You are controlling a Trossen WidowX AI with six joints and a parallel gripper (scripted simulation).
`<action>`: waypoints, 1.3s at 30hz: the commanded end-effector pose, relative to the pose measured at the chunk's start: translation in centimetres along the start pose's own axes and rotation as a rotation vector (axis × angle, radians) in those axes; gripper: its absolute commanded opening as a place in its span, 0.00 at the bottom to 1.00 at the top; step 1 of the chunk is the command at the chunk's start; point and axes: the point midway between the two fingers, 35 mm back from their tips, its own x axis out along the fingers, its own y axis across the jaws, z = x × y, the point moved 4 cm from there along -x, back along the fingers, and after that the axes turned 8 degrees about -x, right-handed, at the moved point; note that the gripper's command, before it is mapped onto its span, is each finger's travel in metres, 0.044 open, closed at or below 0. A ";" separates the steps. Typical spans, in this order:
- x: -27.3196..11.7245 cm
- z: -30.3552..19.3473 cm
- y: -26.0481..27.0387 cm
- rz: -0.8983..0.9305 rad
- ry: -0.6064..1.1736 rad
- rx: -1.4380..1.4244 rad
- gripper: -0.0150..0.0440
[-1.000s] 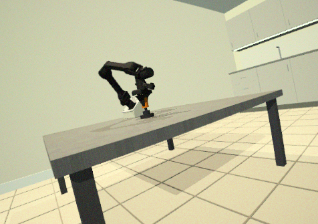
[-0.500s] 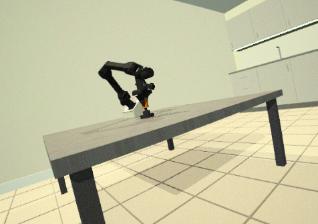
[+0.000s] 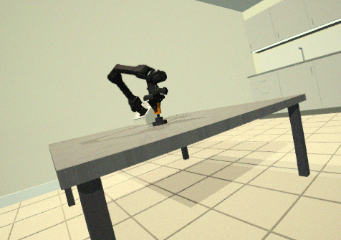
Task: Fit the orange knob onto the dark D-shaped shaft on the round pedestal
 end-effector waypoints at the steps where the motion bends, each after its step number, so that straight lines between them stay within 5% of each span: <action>1: -0.1 0.0 -0.2 -0.003 -0.002 0.002 0.25; 39: -0.2 0.0 -0.1 -0.003 -0.002 -0.007 0.25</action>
